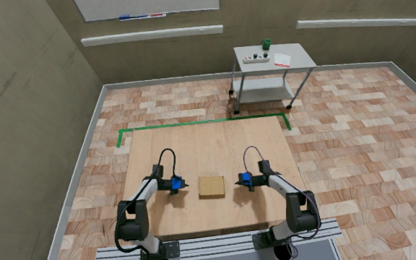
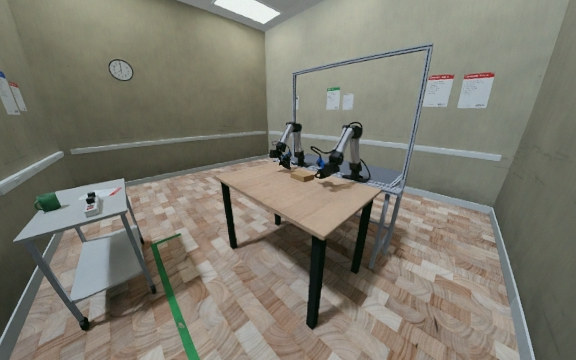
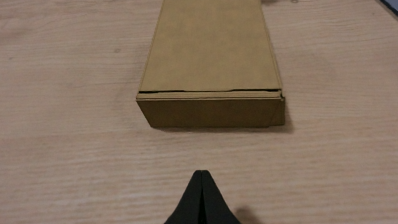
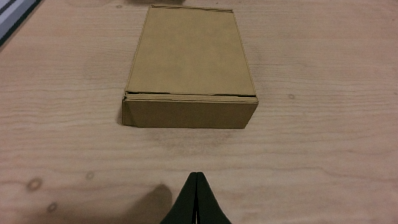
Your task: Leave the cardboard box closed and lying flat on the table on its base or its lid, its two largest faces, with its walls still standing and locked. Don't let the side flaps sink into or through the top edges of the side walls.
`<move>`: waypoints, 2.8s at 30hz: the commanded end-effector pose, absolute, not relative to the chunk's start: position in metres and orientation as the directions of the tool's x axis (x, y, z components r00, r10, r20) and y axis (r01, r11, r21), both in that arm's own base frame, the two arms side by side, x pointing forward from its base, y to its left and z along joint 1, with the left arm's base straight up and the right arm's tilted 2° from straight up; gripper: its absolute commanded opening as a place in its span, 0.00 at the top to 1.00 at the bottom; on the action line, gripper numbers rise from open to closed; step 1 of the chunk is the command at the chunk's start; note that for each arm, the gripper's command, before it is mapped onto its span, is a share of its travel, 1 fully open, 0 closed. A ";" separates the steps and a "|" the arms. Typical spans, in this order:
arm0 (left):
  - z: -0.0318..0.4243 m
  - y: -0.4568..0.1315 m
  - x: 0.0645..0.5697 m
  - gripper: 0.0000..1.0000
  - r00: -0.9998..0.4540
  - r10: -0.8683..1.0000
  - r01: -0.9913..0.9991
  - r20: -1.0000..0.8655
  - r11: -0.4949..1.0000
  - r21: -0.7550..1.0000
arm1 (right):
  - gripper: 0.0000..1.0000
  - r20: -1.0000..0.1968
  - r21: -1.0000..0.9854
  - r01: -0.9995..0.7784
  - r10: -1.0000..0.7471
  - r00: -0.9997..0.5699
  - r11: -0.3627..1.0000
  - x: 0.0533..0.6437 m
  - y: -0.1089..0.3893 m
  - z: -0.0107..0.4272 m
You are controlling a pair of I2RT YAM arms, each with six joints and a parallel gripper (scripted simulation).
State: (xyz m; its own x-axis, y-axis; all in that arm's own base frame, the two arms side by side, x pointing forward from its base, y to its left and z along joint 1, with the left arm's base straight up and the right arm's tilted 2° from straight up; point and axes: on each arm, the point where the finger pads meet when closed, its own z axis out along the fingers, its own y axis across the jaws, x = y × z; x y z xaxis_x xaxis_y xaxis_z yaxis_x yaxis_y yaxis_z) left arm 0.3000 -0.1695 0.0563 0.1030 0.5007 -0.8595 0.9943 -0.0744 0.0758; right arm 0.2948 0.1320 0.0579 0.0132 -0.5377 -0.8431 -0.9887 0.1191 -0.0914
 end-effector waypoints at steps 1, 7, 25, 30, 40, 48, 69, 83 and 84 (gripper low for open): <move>0.059 -0.167 0.296 0.99 0.055 0.489 0.996 -0.870 -0.093 0.011 | 0.99 -0.857 -0.045 -0.995 -0.515 -0.009 0.092 0.292 0.133 0.066; 0.081 -0.160 0.296 0.99 0.058 0.518 0.997 -0.853 -0.067 0.027 | 0.99 -0.844 -0.057 -0.991 -0.535 -0.016 0.120 0.292 0.125 0.086; 0.136 -0.135 0.275 0.99 -0.139 0.594 0.989 -0.792 0.124 -0.080 | 0.99 -0.754 0.085 -0.934 -0.591 -0.288 0.347 0.278 0.080 0.143; 0.157 -0.124 0.267 0.99 -0.211 0.611 0.974 -0.763 0.200 -0.110 | 0.99 -0.726 0.080 -0.907 -0.599 -0.338 0.414 0.272 0.067 0.171; 0.161 -0.122 0.251 0.99 -0.317 0.628 0.945 -0.711 0.272 -0.180 | 0.99 -0.663 0.111 -0.847 -0.596 -0.452 0.519 0.270 0.065 0.181; 0.161 -0.121 0.256 0.99 -0.393 0.633 0.910 -0.667 0.373 -0.183 | 0.99 -0.621 0.107 -0.788 -0.578 -0.529 0.606 0.275 0.064 0.183; 0.174 -0.122 0.265 0.99 -0.617 0.582 0.757 -0.530 0.624 -0.196 | 0.99 -0.420 0.164 -0.569 -0.465 -0.780 0.806 0.271 0.065 0.173; 0.165 -0.122 0.262 0.99 -0.770 0.512 0.613 -0.382 0.760 -0.217 | 0.99 -0.307 0.135 -0.413 -0.358 -0.882 0.901 0.271 0.066 0.173; 0.165 -0.122 0.262 0.99 -0.779 0.504 0.601 -0.373 0.770 -0.215 | 0.99 -0.298 0.132 -0.399 -0.348 -0.889 0.907 0.271 0.066 0.173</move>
State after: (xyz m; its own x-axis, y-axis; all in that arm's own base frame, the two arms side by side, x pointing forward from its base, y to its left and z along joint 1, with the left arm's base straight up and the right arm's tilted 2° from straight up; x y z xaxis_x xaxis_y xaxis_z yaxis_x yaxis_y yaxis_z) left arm 0.2619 -0.1261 0.1659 -0.7165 0.5431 -0.4378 0.6716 0.7068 -0.2223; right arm 0.2709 0.0684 0.1661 -0.8524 -0.4007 -0.3359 -0.4693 0.8696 0.1535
